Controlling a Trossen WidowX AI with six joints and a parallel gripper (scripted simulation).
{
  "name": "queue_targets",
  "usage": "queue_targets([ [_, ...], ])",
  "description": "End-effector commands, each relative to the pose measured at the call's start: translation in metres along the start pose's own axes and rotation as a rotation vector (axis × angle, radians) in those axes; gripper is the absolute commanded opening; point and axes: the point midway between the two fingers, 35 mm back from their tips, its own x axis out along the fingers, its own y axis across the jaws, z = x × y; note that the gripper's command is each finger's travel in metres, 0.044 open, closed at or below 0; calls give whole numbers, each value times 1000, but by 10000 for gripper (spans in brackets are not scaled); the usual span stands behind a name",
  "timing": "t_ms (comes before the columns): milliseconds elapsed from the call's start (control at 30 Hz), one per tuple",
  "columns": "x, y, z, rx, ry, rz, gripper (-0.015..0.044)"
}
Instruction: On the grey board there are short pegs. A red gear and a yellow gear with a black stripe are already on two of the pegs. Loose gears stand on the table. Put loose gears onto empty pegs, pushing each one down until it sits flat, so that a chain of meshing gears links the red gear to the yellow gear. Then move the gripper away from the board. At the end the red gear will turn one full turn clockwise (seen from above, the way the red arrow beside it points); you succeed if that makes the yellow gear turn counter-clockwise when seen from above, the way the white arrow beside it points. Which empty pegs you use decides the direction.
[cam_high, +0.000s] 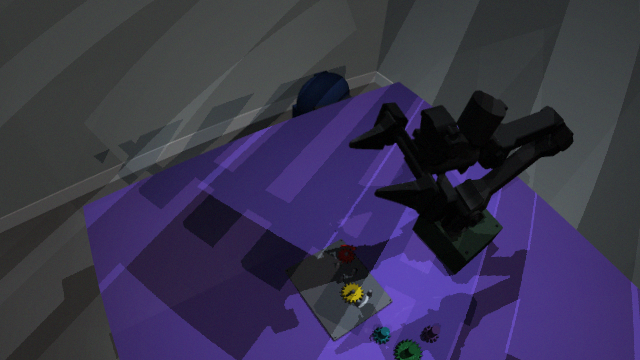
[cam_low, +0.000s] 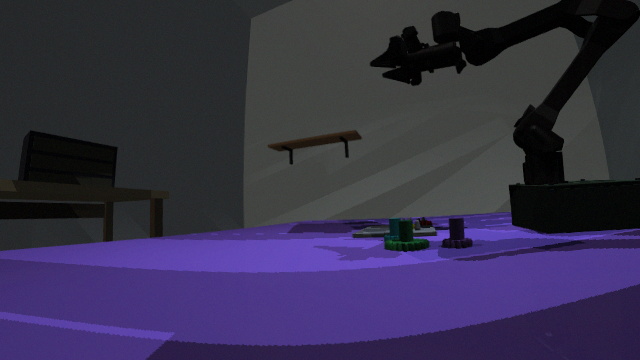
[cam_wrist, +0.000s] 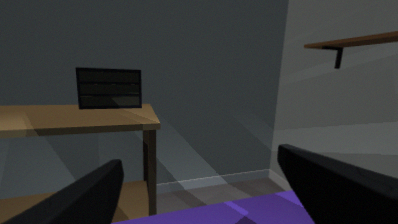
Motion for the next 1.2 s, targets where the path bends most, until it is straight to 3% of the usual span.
queue_targets([
  [0, 0, 1, -1, 0, 5, 3, 426],
  [133, 10, 23, -25, 6, 114, 77, 440],
  [433, 3, 122, -138, -32, 626, 371, 440],
  [667, -53, 187, -213, -147, 1031, 561, 440],
  [933, -157, 225, -278, -427, 1506, 697, 440],
  [1167, -167, 222, -284, -460, 1546, 702, 440],
])
